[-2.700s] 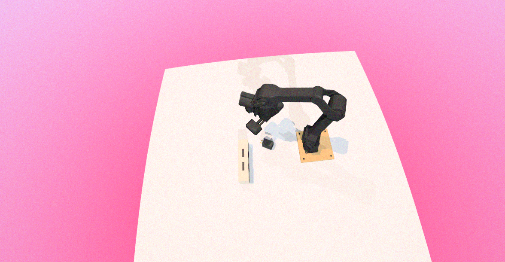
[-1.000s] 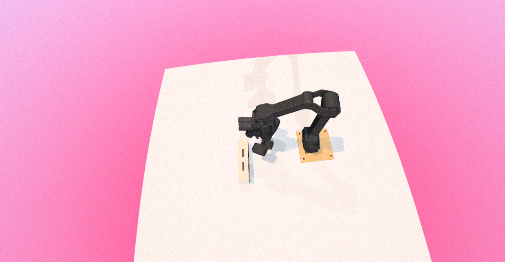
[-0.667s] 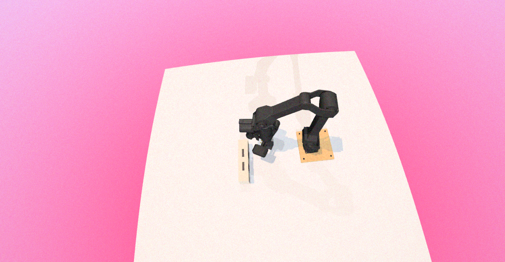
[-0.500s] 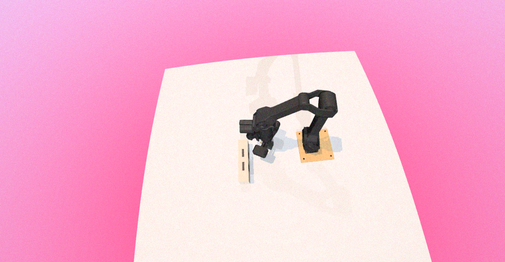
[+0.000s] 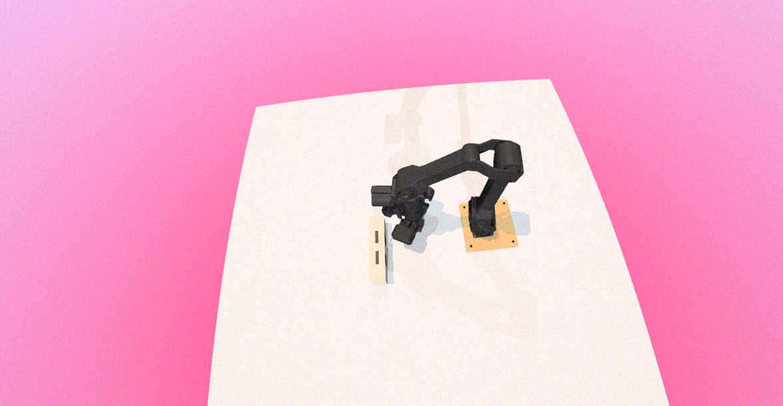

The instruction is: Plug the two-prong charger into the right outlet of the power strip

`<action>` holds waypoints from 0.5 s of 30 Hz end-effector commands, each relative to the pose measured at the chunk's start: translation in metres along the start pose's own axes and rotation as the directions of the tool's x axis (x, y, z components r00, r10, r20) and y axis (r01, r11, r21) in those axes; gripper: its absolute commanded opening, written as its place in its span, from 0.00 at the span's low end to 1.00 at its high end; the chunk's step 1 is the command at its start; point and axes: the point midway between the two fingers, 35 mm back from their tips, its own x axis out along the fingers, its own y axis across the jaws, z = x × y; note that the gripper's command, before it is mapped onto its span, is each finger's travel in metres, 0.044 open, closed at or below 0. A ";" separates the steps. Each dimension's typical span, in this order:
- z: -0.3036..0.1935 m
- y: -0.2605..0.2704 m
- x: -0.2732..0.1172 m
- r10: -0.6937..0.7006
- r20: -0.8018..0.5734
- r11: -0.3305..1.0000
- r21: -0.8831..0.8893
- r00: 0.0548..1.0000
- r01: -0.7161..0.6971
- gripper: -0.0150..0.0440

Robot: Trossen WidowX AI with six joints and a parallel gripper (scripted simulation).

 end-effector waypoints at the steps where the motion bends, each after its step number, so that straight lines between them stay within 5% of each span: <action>1: 0.000 0.000 0.000 0.000 0.000 1.000 0.000 1.000 0.000 0.42; 6: 0.000 0.000 -0.007 0.000 0.000 1.000 0.000 1.000 0.000 0.25; 15: -0.003 0.000 -0.043 0.003 -0.001 1.000 -0.002 1.000 -0.003 0.25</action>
